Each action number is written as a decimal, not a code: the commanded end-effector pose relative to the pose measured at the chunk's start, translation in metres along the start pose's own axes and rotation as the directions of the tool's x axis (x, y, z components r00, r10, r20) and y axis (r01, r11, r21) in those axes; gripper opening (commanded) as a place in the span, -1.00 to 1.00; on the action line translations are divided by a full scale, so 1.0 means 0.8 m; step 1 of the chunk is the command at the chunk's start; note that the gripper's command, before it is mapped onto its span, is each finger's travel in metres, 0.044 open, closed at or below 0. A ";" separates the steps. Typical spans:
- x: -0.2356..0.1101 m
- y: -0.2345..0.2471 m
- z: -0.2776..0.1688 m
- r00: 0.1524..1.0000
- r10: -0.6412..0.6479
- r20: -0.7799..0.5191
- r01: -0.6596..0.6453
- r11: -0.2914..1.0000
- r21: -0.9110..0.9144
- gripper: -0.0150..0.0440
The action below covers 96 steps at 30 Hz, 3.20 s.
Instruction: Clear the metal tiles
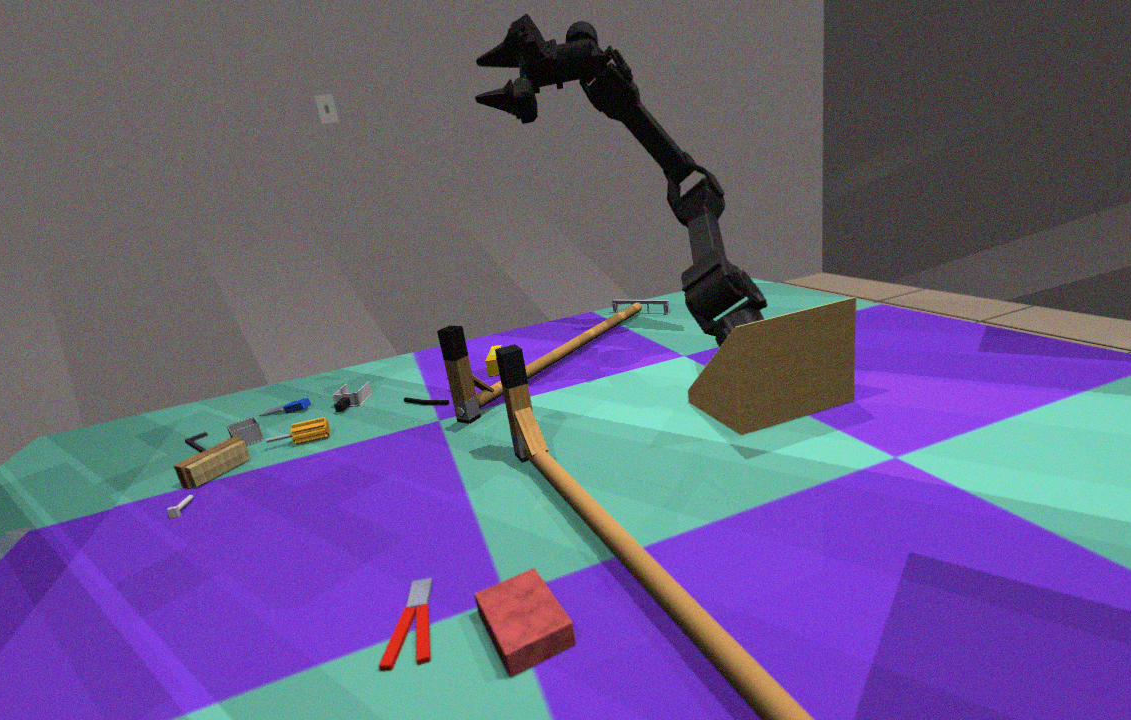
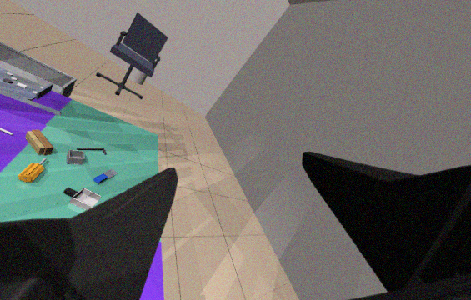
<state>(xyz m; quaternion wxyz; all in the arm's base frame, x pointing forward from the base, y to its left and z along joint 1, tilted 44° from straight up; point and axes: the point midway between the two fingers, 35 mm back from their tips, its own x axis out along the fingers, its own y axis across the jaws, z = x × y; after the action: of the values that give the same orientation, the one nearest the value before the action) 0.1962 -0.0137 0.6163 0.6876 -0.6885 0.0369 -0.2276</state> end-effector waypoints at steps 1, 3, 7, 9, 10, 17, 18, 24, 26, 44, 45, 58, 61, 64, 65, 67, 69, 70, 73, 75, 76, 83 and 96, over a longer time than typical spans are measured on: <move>-0.003 -0.003 -0.017 1.000 -0.005 -0.028 0.006 0.999 0.034 1.00; -0.004 -0.003 -0.024 0.999 -0.006 -0.044 0.008 0.999 0.047 1.00; -0.007 -0.005 -0.039 0.997 -0.007 -0.075 0.013 0.997 0.074 1.00; -0.009 -0.005 -0.046 0.996 -0.008 -0.090 0.016 0.996 0.087 1.00; -0.010 -0.006 -0.050 0.995 -0.009 -0.098 0.018 0.995 0.094 1.00; -0.019 -0.008 -0.074 0.988 -0.012 -0.152 0.033 0.990 0.139 1.00; -0.020 -0.008 -0.077 0.987 -0.012 -0.159 0.036 0.989 0.146 1.00; -0.031 -0.010 -0.096 0.979 -0.014 -0.205 0.053 0.981 0.184 1.00; -0.034 -0.011 -0.102 0.975 -0.015 -0.220 0.060 0.979 0.197 1.00; -0.077 -0.016 -0.148 0.935 -0.022 -0.354 0.136 0.944 0.301 1.00; -0.080 -0.017 -0.150 0.932 -0.022 -0.361 0.141 0.941 0.307 1.00; -0.118 -0.019 -0.171 0.890 -0.026 -0.455 0.216 0.904 0.370 1.00; -0.127 -0.019 -0.174 0.879 -0.027 -0.476 0.235 0.894 0.383 1.00; -0.136 -0.019 -0.177 0.868 -0.028 -0.496 0.254 0.883 0.395 1.00; -0.140 -0.019 -0.178 0.864 -0.028 -0.503 0.261 0.879 0.399 1.00; -0.146 -0.019 -0.180 0.855 -0.029 -0.517 0.275 0.872 0.406 1.00; -0.152 -0.019 -0.181 0.847 -0.029 -0.531 0.289 0.864 0.413 1.00; -0.155 -0.019 -0.181 0.843 -0.030 -0.537 0.296 0.860 0.417 1.00; -0.165 -0.019 -0.183 0.830 -0.030 -0.557 0.317 0.847 0.426 1.00; -0.171 -0.018 -0.183 0.821 -0.031 -0.571 0.332 0.839 0.432 1.00; -0.175 -0.018 -0.183 0.816 -0.031 -0.577 0.339 0.834 0.435 1.00; -0.197 -0.017 -0.183 0.782 -0.033 -0.622 0.393 0.801 0.452 1.00; -0.237 -0.011 -0.175 0.712 -0.035 -0.702 0.497 0.731 0.468 1.00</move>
<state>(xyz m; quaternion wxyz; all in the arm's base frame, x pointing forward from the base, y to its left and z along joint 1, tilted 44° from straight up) -0.0198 -0.0804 0.5709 0.7753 -0.3071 0.0947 -0.5437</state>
